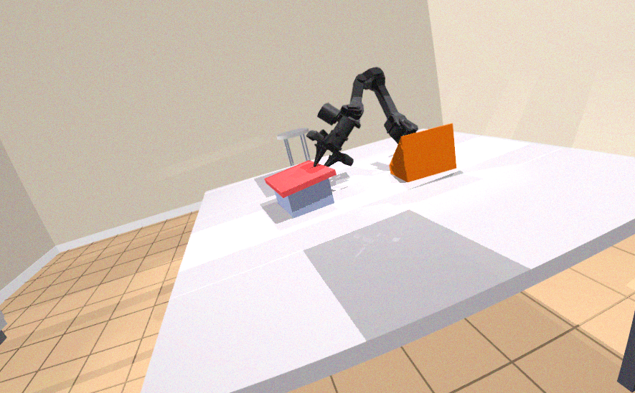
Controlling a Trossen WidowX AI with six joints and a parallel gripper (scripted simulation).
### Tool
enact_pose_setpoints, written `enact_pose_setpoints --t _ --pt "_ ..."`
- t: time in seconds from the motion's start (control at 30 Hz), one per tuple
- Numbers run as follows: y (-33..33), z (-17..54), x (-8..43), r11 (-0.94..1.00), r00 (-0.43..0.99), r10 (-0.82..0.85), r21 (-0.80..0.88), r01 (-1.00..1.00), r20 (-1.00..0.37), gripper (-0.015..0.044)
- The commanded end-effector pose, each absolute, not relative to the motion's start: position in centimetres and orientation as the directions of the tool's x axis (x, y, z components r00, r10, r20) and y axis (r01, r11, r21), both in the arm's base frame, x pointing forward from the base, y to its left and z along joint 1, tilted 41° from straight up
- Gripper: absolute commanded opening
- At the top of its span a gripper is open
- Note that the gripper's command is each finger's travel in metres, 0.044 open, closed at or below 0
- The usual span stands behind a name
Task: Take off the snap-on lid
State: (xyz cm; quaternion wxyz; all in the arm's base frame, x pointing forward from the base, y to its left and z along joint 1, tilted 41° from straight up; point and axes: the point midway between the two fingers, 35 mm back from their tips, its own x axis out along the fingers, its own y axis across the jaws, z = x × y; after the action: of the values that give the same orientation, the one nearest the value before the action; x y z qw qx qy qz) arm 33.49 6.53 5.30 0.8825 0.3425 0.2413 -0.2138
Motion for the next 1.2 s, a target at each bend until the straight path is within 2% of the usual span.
enact_pose_setpoints --t 0.0,1.17 --pt "6.72 5.53 33.46 0.673 0.795 -0.208 0.506 0.539 -0.570 0.0000" --pt "6.82 5.51 33.71 0.674 0.794 -0.209 0.504 0.540 -0.571 0.0000"
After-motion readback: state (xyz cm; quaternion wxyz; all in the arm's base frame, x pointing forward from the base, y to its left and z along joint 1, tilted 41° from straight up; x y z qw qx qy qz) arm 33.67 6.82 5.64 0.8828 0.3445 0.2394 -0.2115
